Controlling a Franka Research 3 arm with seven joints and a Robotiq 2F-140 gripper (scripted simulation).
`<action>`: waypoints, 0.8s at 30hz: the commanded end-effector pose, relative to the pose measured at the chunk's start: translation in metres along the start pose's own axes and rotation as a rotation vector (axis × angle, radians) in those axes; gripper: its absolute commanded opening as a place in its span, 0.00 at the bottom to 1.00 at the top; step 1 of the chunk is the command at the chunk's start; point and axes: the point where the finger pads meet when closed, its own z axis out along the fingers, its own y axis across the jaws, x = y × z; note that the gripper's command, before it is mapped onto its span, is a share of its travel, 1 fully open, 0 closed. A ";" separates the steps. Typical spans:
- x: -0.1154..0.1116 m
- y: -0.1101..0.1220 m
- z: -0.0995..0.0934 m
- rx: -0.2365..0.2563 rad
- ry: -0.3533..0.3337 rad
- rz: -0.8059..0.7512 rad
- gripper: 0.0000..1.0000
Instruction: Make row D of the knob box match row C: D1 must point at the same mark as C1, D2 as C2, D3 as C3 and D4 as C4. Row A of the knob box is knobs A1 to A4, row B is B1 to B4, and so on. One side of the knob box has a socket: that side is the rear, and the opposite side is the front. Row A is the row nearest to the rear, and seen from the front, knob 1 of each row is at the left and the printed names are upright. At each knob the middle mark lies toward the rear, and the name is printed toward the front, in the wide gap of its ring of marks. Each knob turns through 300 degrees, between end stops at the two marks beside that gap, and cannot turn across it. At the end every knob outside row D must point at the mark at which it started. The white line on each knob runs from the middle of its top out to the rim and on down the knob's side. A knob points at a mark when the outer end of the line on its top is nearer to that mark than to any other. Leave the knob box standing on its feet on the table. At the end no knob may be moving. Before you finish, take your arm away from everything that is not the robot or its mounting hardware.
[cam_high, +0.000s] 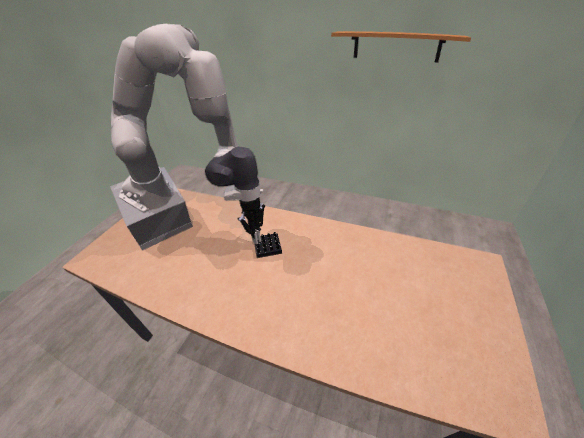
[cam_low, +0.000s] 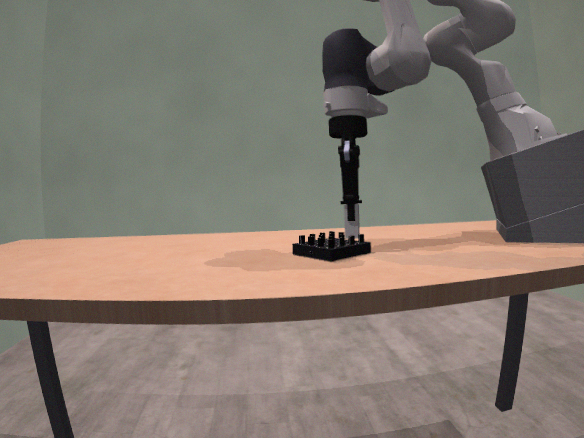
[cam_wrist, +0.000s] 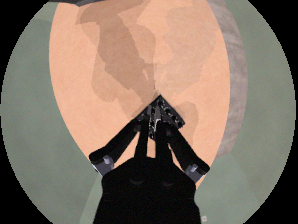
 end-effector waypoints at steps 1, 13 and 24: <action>-0.003 -0.001 0.000 0.003 -0.010 0.156 0.05; -0.003 -0.001 0.000 0.002 -0.011 0.364 0.05; -0.003 -0.001 0.000 0.001 -0.011 0.559 0.05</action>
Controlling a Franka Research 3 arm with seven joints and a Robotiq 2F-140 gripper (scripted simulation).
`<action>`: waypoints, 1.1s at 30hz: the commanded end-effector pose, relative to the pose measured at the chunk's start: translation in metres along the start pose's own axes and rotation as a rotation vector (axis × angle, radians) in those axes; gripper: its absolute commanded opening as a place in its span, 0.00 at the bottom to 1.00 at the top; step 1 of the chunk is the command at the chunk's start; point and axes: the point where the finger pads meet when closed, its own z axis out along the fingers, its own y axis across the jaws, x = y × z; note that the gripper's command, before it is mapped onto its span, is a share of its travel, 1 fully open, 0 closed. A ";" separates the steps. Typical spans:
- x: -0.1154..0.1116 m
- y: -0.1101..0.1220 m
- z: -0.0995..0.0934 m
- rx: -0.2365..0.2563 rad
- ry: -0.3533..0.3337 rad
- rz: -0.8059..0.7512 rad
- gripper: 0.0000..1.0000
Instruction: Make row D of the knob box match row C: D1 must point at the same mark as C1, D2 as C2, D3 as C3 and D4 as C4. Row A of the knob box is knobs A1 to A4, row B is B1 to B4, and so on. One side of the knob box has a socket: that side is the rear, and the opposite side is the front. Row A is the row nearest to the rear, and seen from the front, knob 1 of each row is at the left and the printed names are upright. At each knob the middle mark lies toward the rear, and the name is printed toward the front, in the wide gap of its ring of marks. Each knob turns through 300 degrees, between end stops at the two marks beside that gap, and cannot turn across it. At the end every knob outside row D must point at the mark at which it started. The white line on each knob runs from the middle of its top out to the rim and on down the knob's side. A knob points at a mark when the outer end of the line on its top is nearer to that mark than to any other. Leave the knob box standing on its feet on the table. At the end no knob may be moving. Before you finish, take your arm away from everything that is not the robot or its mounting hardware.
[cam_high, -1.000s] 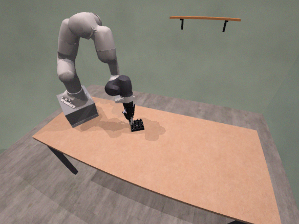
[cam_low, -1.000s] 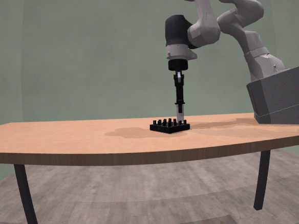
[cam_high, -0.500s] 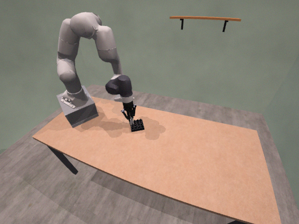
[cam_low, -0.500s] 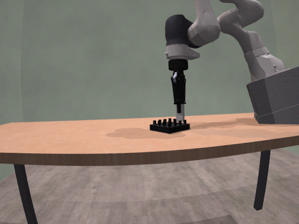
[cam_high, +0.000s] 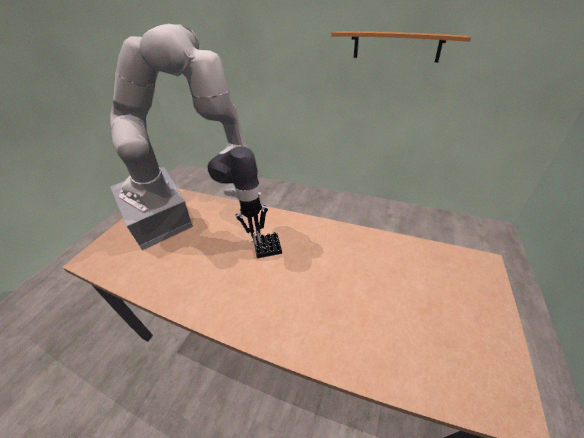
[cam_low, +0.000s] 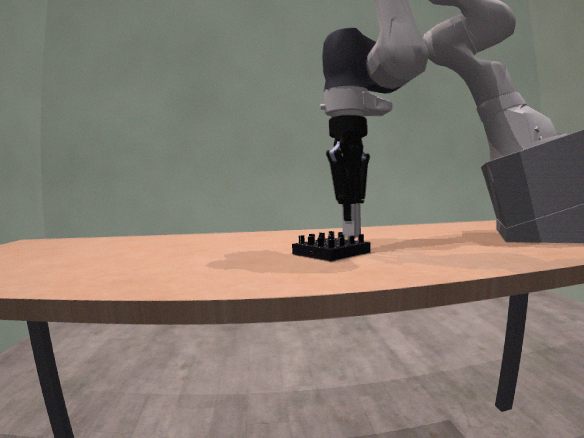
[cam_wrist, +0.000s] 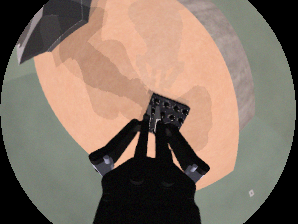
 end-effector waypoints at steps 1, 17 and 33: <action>-0.002 0.000 0.000 0.004 -0.005 0.125 0.05; -0.002 0.000 0.000 0.003 -0.006 0.235 0.05; -0.002 0.000 0.000 0.003 -0.006 0.248 0.05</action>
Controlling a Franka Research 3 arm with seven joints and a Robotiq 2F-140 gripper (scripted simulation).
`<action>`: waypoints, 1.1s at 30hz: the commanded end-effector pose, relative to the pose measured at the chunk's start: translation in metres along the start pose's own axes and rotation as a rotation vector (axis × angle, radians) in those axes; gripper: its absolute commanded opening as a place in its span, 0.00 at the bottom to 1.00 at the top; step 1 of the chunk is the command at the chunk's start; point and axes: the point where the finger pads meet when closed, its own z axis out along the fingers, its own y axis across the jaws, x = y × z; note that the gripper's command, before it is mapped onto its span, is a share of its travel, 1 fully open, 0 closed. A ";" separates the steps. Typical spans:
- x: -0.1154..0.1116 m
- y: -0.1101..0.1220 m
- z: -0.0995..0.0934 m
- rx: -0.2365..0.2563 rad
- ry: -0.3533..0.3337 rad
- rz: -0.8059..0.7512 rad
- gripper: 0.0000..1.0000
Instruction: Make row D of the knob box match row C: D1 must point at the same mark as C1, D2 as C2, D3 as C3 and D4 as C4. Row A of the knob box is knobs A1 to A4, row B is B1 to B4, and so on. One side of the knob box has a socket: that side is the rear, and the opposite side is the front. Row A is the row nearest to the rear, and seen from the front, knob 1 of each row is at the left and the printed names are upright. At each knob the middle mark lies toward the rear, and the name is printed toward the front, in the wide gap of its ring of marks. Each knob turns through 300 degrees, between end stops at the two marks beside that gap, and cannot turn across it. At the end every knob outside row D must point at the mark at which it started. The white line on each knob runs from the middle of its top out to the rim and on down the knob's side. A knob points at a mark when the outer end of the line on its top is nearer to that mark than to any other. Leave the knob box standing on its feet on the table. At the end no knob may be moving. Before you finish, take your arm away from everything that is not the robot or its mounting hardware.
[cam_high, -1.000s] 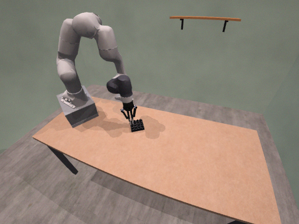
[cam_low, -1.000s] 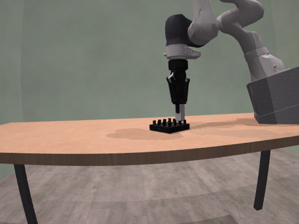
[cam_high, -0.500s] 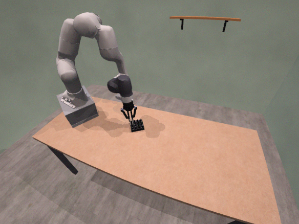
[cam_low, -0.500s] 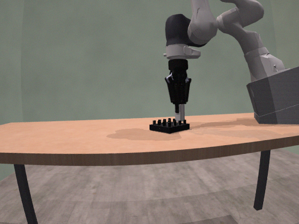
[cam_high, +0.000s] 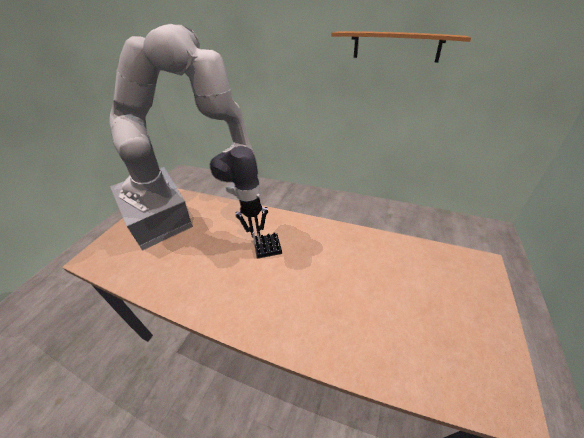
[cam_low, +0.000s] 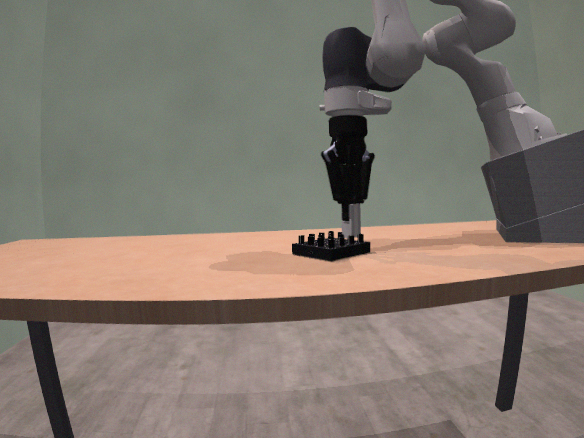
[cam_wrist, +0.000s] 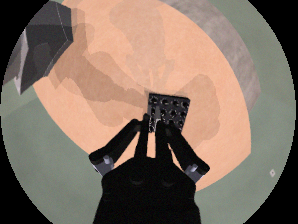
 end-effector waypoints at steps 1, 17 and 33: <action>-0.001 0.000 0.000 0.001 0.000 0.017 0.05; -0.001 0.000 0.000 0.001 0.000 0.017 0.12; -0.001 0.000 -0.003 0.001 0.000 0.017 0.12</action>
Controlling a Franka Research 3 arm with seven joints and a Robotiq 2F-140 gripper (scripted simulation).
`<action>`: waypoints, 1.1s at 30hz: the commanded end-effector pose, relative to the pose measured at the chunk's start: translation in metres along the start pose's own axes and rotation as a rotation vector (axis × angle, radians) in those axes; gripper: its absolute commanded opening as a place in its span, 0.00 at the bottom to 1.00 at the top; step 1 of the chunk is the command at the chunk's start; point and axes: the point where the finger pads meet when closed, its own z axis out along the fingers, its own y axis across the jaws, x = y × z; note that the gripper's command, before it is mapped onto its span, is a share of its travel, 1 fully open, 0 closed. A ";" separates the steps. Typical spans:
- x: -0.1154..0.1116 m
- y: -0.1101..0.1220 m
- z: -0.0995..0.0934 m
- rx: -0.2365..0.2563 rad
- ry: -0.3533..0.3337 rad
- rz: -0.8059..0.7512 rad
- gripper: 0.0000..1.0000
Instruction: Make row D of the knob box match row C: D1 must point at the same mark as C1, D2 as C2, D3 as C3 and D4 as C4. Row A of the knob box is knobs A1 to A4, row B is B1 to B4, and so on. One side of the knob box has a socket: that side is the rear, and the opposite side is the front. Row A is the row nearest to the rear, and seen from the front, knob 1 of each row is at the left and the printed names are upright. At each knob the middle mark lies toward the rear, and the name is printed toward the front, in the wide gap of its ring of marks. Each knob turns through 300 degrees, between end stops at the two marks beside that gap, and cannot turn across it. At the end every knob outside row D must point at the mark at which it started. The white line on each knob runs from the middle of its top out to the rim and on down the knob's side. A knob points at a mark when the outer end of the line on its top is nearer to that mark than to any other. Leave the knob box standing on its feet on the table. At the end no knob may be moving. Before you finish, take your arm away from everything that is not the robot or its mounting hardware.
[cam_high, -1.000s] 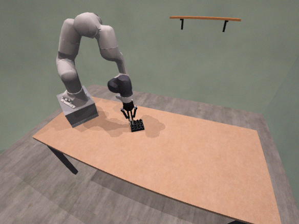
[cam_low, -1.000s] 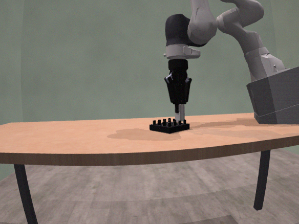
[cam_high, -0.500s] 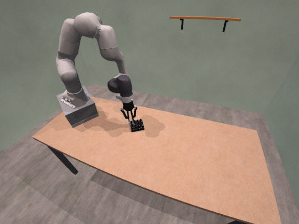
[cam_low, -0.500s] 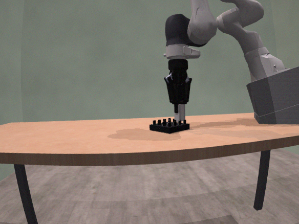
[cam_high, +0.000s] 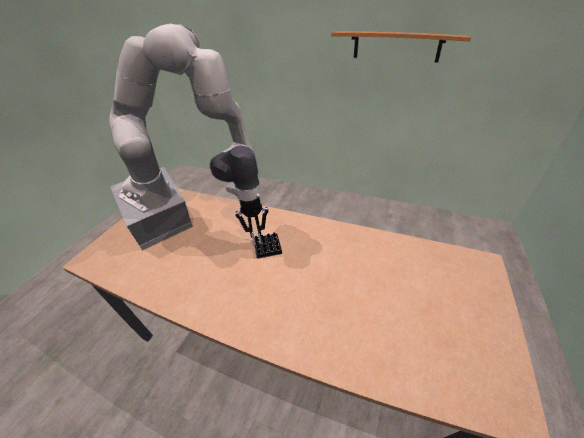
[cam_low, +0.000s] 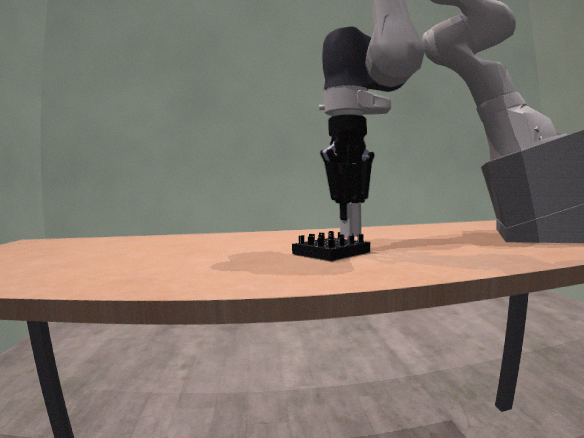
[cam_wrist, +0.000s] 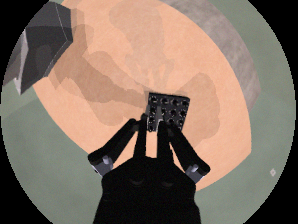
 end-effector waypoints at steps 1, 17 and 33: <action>0.000 0.000 -0.004 0.002 0.002 0.010 0.12; 0.000 0.000 -0.036 0.002 0.002 0.010 0.12; 0.000 0.000 -0.037 0.002 0.002 0.010 0.12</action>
